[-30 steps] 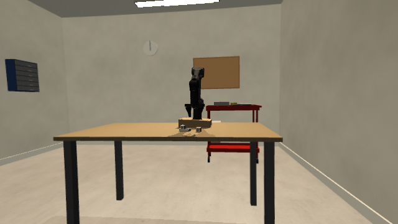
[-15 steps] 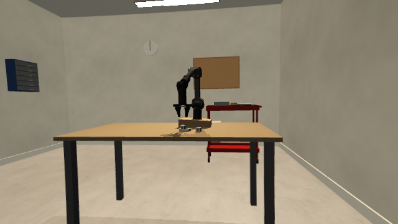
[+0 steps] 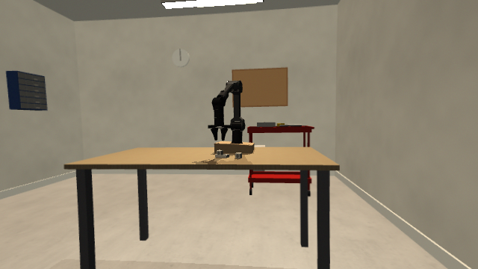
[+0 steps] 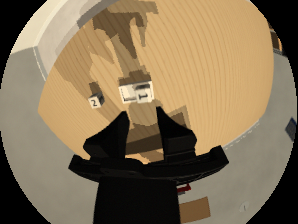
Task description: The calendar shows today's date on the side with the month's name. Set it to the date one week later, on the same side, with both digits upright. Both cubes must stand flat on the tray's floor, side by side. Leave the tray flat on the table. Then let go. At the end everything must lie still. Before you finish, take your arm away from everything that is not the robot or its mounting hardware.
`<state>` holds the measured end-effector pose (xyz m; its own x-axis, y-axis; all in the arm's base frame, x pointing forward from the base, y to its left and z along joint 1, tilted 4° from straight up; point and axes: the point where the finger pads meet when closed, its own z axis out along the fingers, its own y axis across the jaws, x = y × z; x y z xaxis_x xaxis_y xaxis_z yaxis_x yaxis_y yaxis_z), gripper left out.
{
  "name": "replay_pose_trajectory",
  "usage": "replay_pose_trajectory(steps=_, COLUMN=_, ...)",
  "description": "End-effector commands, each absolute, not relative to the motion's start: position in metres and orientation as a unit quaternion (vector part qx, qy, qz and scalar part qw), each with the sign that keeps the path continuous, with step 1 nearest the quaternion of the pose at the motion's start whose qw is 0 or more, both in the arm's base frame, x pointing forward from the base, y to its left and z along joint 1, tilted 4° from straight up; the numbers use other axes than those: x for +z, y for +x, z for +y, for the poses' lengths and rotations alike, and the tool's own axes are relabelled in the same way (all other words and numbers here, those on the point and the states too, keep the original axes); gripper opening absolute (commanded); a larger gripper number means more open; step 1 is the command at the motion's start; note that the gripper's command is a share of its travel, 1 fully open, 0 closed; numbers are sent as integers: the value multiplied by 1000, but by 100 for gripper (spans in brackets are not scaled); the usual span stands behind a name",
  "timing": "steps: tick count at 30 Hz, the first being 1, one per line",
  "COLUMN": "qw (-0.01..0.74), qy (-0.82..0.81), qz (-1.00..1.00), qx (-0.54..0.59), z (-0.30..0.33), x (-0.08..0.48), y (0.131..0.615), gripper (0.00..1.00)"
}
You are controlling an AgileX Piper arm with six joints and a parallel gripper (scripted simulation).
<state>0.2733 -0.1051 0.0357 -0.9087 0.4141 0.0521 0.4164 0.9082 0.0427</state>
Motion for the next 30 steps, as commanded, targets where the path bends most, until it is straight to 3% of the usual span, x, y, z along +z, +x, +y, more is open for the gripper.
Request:
replay_pose_trajectory(steps=1, qw=20, qy=-213, qz=-977, qx=-26, z=-105, x=36, y=274, gripper=59)
replay_pose_trajectory(steps=30, qw=22, qy=-212, qz=-977, qx=-27, z=-104, x=27, y=273, gripper=59)
